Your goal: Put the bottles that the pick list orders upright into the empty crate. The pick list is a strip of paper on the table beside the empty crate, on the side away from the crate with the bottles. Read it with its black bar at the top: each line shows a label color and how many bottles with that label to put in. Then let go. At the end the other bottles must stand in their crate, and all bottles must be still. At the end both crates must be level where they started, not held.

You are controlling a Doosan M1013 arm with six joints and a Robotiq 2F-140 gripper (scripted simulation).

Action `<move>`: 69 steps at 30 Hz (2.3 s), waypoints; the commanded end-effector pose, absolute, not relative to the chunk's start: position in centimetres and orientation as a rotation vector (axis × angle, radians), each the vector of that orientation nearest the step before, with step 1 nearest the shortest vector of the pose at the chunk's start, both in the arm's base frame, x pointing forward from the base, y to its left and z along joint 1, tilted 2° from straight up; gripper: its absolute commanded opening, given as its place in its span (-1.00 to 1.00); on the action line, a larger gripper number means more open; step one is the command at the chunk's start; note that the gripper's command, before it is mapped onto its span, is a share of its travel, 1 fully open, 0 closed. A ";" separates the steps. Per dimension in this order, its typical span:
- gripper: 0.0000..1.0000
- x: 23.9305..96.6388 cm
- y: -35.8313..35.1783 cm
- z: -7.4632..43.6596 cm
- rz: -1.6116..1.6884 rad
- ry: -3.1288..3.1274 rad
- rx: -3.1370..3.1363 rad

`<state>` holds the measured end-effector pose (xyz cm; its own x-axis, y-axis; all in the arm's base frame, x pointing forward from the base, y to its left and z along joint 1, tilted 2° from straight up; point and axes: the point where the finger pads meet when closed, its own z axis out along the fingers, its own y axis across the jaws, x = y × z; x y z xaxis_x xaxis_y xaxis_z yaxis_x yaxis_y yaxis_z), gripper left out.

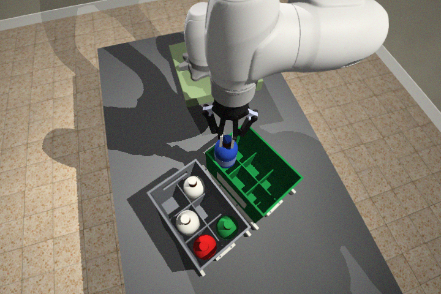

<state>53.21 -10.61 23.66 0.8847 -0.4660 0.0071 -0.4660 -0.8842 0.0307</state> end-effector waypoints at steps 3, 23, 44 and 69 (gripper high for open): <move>-1.00 53.2 -10.6 23.2 -0.001 -0.747 3.019; -1.00 53.2 -10.7 21.4 -0.001 -0.747 3.019; -1.00 53.2 -10.7 19.7 -0.001 -0.747 3.019; -1.00 53.2 -10.8 17.4 -0.001 -0.747 3.019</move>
